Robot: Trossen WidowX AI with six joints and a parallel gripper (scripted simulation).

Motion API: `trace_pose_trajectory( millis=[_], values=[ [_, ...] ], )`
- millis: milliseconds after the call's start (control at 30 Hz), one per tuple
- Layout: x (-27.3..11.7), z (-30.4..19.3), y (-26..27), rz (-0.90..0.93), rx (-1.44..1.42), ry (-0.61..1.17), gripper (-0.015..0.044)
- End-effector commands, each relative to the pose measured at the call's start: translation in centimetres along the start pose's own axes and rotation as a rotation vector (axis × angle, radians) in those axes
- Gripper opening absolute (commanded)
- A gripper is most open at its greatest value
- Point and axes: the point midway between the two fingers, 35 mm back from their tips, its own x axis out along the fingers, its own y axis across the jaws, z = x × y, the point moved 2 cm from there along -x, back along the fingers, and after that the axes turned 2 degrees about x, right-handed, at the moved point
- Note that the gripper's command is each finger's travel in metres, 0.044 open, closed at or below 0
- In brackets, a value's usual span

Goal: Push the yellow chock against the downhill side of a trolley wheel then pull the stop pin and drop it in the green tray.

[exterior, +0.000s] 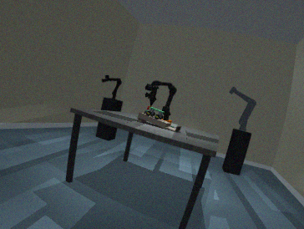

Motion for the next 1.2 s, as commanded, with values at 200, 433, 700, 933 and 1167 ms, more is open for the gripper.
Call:
trace_pose_trajectory(
  millis=[200, 433, 700, 933, 1167],
  values=[
    [-0.21, 0.13, 0.04, -0.001, -0.307, -0.006, 0.0],
    [-0.21, 0.14, 0.05, -0.002, -0.55, -0.005, 0.0],
    [-0.21, 0.13, 0.05, -0.003, -0.827, -0.005, 0.0],
    [-0.21, 0.13, 0.05, -0.004, -1.069, -0.005, 0.0],
    [-0.21, 0.13, 0.05, -0.005, -1.311, -0.004, 0.0]
  ],
)
